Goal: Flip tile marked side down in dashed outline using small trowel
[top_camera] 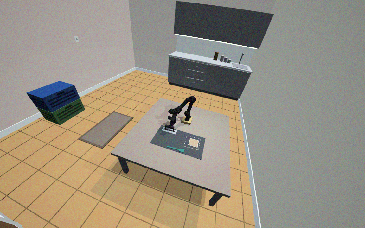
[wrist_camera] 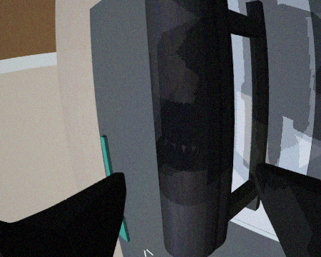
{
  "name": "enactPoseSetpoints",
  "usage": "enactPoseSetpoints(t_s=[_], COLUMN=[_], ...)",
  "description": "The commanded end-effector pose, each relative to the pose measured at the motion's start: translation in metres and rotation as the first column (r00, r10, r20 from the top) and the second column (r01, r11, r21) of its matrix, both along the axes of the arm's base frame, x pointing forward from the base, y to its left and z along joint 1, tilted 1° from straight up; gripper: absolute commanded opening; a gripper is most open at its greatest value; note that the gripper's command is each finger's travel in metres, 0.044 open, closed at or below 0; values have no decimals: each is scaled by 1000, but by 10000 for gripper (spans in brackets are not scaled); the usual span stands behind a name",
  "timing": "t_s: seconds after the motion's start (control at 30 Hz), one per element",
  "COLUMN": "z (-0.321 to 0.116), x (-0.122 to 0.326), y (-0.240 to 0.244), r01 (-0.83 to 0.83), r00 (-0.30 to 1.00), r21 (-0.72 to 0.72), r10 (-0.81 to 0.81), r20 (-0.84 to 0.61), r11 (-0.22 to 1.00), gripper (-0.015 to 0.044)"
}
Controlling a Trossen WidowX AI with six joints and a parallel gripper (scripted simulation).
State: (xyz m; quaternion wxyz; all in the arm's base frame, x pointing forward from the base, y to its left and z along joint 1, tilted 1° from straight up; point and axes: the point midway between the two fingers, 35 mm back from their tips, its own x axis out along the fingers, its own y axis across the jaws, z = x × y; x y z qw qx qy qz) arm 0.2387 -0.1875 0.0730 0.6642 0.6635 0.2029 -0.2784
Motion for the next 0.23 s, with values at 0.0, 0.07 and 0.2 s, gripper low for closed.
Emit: enactPoseSetpoints(t_s=[0.0,0.07,0.2], z=[9,12,28], x=[-11,-15,-21], y=[3,4,7], r01=[-6,-6,-5], r00=[1000,1000,1000], r21=[2,3,2], r10=[6,6,5], r20=[4,5,4], r11=[1000,1000,1000], gripper=[300,300,300])
